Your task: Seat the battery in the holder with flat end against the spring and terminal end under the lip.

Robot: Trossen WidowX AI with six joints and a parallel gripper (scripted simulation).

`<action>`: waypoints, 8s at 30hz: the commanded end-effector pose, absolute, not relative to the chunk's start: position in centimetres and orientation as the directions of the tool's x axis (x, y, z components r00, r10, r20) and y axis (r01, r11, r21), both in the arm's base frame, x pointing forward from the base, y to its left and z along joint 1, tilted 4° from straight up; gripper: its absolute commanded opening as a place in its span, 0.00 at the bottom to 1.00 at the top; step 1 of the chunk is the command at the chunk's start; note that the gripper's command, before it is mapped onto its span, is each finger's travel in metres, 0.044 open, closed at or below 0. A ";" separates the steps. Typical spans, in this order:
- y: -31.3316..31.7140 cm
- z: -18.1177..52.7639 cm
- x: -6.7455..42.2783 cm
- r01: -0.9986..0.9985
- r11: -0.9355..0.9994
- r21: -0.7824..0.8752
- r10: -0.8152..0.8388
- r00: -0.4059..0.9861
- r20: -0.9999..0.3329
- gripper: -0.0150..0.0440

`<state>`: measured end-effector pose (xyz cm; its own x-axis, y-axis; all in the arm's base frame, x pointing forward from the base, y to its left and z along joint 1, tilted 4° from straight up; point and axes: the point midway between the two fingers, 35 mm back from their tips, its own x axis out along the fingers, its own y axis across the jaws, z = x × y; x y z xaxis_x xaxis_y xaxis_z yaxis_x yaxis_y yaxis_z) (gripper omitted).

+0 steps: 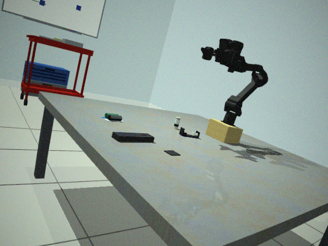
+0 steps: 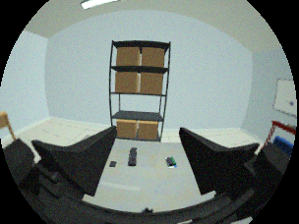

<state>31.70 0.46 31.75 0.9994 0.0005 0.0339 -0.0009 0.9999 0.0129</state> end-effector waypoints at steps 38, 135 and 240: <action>-8.2 -2.3 27.1 0.019 0.999 0.029 0.029 -0.027 -0.999 0.25; -17.3 -1.2 26.9 0.999 -0.020 -0.028 0.020 -0.027 -0.999 0.66; -0.3 0.9 29.0 0.290 0.956 0.030 0.027 0.015 -1.000 0.39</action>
